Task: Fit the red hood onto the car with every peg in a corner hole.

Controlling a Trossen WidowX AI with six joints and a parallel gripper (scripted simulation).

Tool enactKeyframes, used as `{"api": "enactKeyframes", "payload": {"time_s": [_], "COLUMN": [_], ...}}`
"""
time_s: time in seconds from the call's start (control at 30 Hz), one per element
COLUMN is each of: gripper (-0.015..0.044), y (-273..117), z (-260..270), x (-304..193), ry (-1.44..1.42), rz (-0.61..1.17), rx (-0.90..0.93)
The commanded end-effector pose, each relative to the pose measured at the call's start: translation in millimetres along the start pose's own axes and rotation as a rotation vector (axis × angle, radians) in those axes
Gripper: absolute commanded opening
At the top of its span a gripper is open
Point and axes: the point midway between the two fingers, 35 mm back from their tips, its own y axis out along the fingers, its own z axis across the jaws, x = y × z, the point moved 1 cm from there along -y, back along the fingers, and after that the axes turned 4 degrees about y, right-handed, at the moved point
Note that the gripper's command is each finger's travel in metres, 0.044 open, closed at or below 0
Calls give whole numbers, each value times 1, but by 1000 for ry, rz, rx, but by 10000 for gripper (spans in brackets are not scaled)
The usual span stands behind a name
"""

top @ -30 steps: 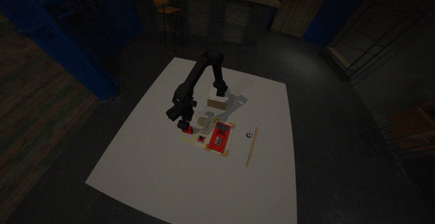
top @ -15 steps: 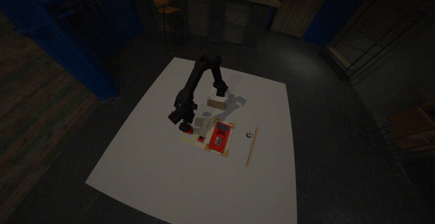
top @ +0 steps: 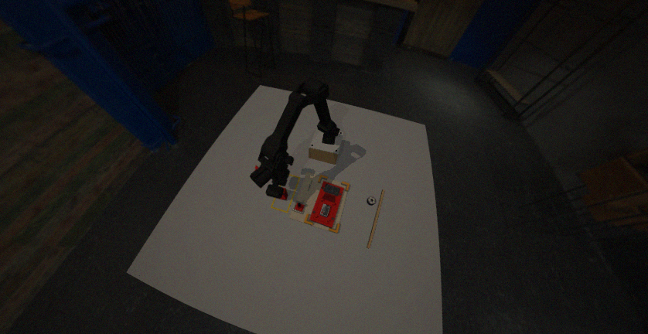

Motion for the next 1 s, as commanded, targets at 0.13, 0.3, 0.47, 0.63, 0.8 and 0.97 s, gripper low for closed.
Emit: {"api": "enactKeyframes", "payload": {"time_s": [0.13,0.3,0.47,0.63,0.8,0.97], "gripper": [0,0,0,0,0,0], "y": [-1,-1,-1,-1,-2,-2], "z": [5,8,11,14,17,19], "x": [1,1,1,1,1,1], "ry": [6,6,6,6,6,6], "rz": [-3,-3,-3,-3,-3,-3], "rx": [1,1,1,1,1,2]}}
